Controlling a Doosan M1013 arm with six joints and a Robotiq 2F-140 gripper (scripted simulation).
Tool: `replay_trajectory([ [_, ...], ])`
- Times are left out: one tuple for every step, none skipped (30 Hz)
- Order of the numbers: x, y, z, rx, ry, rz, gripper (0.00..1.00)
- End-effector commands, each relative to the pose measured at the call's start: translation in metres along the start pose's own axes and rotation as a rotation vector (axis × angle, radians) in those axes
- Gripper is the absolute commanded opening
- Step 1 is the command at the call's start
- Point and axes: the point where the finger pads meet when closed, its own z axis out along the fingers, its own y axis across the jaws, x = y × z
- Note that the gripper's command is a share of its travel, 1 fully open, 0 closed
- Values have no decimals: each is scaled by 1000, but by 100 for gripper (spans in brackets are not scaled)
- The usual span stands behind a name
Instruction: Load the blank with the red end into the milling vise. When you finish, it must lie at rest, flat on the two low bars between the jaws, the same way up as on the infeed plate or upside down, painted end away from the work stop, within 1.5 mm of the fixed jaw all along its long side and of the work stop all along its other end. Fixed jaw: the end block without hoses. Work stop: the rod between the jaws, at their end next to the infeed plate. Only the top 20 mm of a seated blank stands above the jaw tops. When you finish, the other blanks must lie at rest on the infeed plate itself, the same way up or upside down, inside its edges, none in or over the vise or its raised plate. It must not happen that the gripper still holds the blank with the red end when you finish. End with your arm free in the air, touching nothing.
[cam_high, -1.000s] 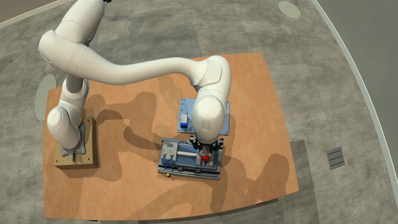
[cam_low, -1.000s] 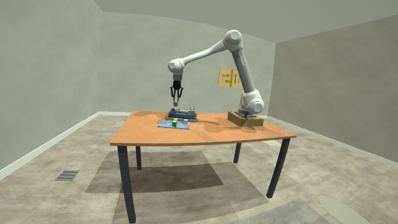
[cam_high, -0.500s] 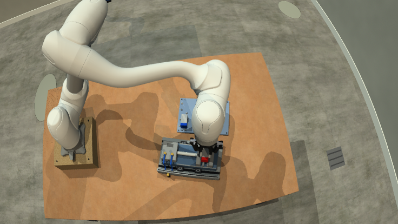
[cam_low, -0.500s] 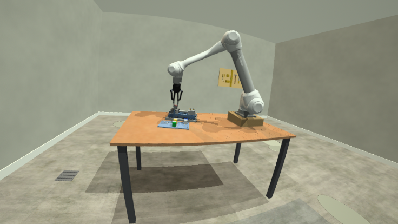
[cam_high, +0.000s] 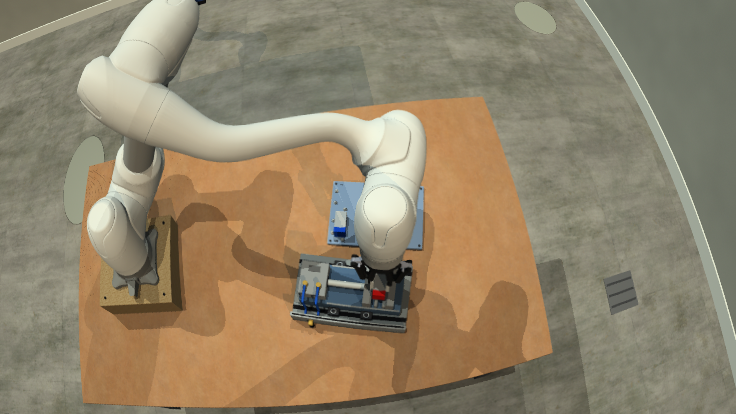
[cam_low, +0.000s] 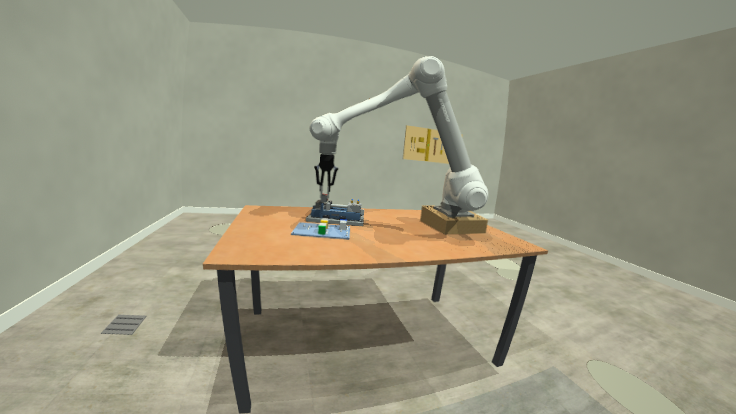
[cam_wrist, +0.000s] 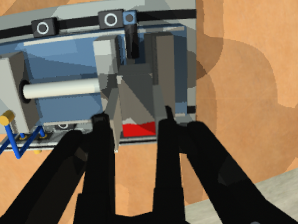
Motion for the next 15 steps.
replay_trajectory([
  [0, 0, 0, 0, 0, 0, 0],
  [0, 0, 0, 0, 0, 0, 0],
  [0, 0, 0, 0, 0, 0, 0],
  [0, 0, -1, 0, 0, 0, 0],
  [0, 0, -1, 0, 0, 0, 0],
  [0, 0, -1, 0, 0, 0, 0],
  [0, 0, -1, 0, 0, 0, 0],
  [0, 0, -1, 0, 0, 0, 0],
  [0, 0, -2, 0, 0, 0, 0],
  [0, 0, -2, 0, 0, 0, 0],
  [0, 0, -2, 0, 0, 0, 0],
  [0, 0, -2, 0, 0, 0, 0],
  [0, 0, -3, 0, 0, 0, 0],
  [0, 0, -3, 0, 0, 0, 0],
  [0, 0, -3, 0, 0, 0, 0],
])
